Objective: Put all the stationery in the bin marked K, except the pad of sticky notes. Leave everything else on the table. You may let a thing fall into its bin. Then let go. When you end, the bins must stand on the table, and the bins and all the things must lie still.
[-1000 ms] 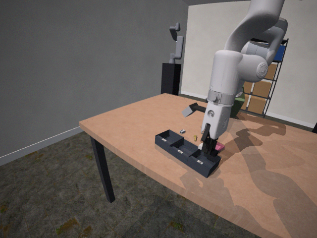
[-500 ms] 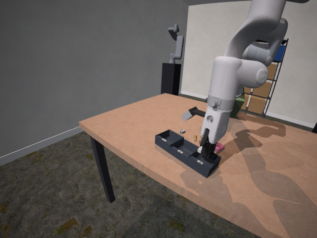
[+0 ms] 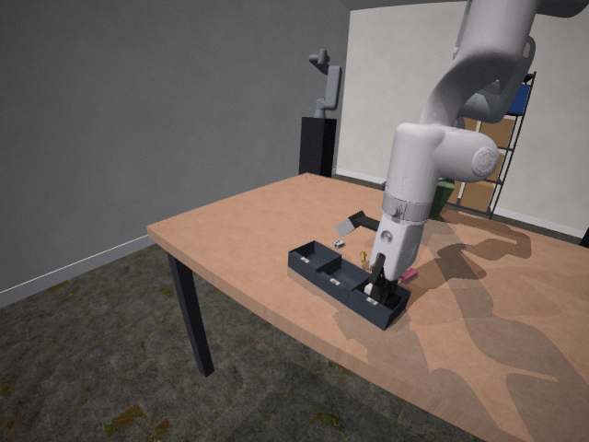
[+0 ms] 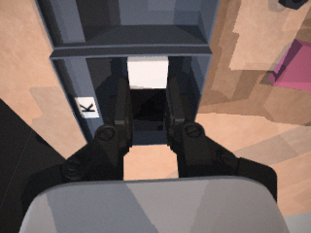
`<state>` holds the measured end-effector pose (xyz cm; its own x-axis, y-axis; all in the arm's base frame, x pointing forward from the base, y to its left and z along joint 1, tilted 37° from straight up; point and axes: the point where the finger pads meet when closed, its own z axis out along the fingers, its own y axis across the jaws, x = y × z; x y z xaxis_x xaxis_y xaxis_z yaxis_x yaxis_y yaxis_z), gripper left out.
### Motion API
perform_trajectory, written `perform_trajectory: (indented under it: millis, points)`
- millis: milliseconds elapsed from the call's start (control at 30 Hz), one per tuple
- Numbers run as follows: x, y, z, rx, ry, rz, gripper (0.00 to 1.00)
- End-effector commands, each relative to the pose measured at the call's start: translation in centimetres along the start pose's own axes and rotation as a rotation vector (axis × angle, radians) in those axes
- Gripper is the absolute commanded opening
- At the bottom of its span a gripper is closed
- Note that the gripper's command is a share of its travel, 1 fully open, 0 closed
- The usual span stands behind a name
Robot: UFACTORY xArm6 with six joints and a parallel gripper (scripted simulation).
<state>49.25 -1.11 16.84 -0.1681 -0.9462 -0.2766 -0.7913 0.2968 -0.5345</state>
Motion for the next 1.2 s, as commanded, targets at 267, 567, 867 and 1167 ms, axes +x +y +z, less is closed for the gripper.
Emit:
perform_trajectory:
  millis: [267, 567, 867, 1167]
  points:
    - [-0.05, -0.19, 0.3, 0.006, -0.004, 0.0, 0.0]
    - [-0.05, -0.18, 0.3, 0.006, -0.004, 0.0, 0.29]
    - [-0.04, -0.18, 0.3, 0.006, -0.004, 0.0, 0.29]
    - [-0.04, -0.17, -0.35, 0.006, -0.004, 0.0, 0.29]
